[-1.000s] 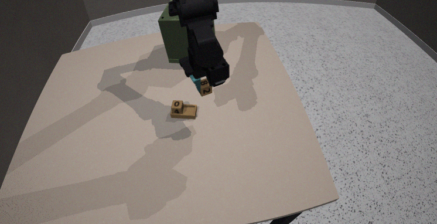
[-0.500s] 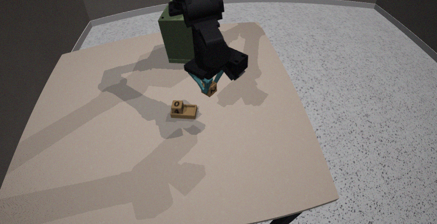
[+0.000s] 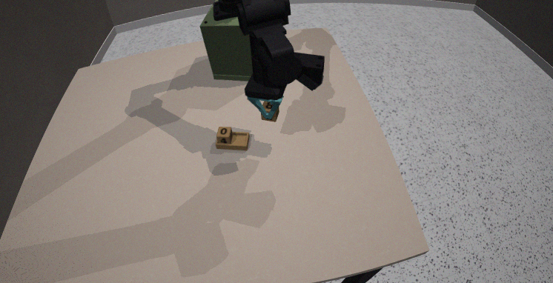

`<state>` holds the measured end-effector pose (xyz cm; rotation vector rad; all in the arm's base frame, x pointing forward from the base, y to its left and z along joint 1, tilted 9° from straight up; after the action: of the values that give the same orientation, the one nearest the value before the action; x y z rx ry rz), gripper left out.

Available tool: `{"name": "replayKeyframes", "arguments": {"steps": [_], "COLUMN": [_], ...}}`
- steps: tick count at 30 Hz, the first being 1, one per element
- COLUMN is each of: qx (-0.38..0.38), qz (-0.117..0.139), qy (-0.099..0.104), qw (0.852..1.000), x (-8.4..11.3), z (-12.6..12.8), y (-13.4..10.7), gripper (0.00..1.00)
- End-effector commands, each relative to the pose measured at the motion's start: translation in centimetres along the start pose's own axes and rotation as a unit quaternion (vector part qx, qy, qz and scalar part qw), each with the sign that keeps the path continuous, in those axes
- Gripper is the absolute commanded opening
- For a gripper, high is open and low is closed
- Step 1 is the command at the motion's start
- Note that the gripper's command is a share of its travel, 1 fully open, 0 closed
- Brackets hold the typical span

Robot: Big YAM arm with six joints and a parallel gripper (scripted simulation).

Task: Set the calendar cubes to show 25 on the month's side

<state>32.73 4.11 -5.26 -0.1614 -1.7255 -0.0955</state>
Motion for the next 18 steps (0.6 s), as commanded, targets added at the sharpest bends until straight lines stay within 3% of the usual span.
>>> {"name": "replayKeyframes", "arguments": {"steps": [1,5,8,13,18], "qx": [0.095,0.157,0.16,0.254,0.295], "qz": [-0.003,-0.002,-0.002,-0.003,-0.002], "qy": [-0.003,0.001,0.001,-0.002,0.0], "qw": [0.995,0.988,0.987,0.967,0.956], "x": [0.13,-0.02,-0.02,0.0,-0.08], "z": [-1.08,-0.66,-0.64,-0.87,-0.81], "y": [1.03,1.25,1.26,1.91,1.84], "gripper": [0.28,0.28,0.28,0.28,0.28]}}
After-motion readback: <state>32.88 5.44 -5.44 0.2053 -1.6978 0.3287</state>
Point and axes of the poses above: the point where the finger pads meet when closed, its own x axis back along the fingers, its own z axis across the jaws, y = z × x, the point moved 1 cm from there along x, back along the fingers, and after that the axes turned 15 degrees about x, right-handed, at the moved point
